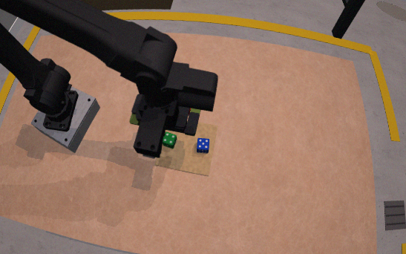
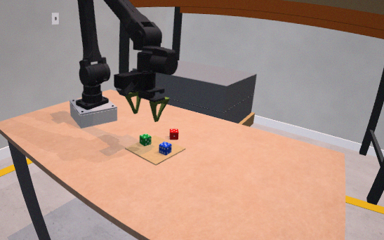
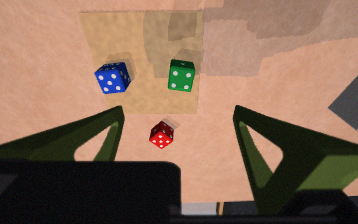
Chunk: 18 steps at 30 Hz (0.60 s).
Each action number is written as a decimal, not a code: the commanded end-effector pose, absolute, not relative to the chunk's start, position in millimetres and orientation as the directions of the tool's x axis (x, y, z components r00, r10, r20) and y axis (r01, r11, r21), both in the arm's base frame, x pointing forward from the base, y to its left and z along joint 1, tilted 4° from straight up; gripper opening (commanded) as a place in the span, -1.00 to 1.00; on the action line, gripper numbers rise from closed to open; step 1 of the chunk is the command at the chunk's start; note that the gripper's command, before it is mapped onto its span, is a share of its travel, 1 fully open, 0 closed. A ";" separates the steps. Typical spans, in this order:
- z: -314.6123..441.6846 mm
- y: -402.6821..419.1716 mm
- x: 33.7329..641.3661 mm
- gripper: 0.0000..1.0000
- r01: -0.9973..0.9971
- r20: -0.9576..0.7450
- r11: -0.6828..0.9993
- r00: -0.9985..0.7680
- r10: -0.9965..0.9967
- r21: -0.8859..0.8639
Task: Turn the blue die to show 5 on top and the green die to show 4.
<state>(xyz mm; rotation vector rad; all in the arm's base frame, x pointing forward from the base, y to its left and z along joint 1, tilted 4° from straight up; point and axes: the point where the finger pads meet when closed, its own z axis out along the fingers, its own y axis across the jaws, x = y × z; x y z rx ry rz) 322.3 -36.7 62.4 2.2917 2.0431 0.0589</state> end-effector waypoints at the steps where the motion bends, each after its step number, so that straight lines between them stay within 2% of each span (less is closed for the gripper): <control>1: 73.0 -32.4 330.3 1.00 0.990 -0.019 -0.108 0.111 0.994 0.093; 18: 87.2 -33.1 339.6 1.00 0.986 -0.018 -0.108 0.111 0.994 0.129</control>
